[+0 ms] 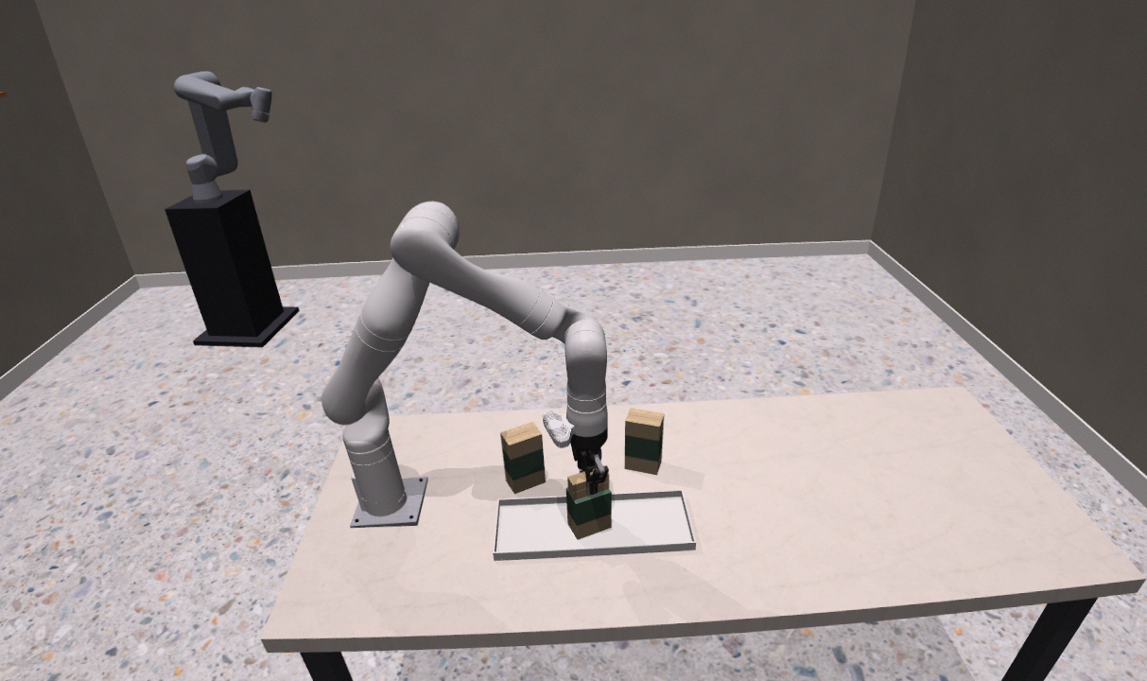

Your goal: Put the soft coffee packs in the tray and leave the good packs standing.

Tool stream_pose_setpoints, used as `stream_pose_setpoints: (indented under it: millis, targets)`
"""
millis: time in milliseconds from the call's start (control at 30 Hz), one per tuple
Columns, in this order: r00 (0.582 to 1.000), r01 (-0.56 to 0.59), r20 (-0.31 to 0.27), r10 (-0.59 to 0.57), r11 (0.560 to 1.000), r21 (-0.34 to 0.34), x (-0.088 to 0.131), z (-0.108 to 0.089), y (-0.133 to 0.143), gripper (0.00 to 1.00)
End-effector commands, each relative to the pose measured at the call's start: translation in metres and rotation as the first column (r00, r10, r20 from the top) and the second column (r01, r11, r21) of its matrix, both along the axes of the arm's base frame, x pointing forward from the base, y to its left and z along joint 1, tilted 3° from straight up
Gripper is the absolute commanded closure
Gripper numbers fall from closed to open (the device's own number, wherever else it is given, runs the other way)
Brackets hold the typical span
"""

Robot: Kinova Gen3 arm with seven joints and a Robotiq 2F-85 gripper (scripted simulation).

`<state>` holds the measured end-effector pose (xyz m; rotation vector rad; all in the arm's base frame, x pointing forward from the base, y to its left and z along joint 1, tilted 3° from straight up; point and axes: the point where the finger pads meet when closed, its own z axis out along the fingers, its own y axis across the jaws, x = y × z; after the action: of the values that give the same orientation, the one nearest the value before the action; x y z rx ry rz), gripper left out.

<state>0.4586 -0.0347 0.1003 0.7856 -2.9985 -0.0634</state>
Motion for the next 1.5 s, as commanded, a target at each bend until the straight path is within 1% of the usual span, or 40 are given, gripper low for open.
stream_pose_setpoints:
  millis: [0,1067,1100,1467]
  targets:
    - [1.000,0.000,0.001,0.000,1.000,0.000,0.0004,0.0005,0.0000,0.75]
    - [1.000,0.000,0.001,0.000,1.000,0.000,0.0004,0.0005,0.0000,0.75]
    - [1.000,0.000,0.001,0.000,1.000,0.000,0.0004,0.0005,0.0000,0.17]
    - [1.000,0.000,0.001,0.000,1.000,0.000,0.0004,0.0005,0.0000,0.17]
